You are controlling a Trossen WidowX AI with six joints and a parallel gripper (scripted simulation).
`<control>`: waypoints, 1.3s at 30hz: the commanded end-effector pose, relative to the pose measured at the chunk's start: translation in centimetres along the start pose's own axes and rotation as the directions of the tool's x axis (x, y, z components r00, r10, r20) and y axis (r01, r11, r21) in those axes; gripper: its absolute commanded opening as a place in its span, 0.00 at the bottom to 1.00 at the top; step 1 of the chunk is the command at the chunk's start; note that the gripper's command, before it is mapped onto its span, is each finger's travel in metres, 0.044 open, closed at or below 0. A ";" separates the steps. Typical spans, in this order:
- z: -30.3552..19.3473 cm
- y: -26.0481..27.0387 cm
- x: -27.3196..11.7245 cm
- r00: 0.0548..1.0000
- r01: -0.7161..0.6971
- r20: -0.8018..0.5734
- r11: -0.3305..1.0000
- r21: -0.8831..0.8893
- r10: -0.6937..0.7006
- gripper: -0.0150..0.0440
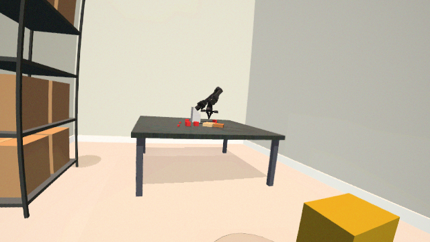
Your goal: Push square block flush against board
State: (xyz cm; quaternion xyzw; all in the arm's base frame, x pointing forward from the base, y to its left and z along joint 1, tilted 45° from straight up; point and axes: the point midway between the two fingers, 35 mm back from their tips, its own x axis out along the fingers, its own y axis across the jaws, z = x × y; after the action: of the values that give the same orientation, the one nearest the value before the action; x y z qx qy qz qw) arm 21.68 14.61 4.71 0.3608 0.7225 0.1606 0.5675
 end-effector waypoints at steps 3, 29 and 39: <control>-0.8 0.1 0.1 1.000 -0.003 -0.004 0.998 0.059 0.003 0.25; -0.2 0.3 5.6 1.000 -0.006 -0.006 0.998 0.059 0.006 0.25; 0.6 0.3 5.6 1.000 -0.005 -0.005 0.998 0.059 0.005 0.25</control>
State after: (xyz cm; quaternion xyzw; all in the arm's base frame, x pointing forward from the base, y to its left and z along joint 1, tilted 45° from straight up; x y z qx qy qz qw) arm 21.54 18.74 1.01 0.3800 0.7259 0.1431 0.5551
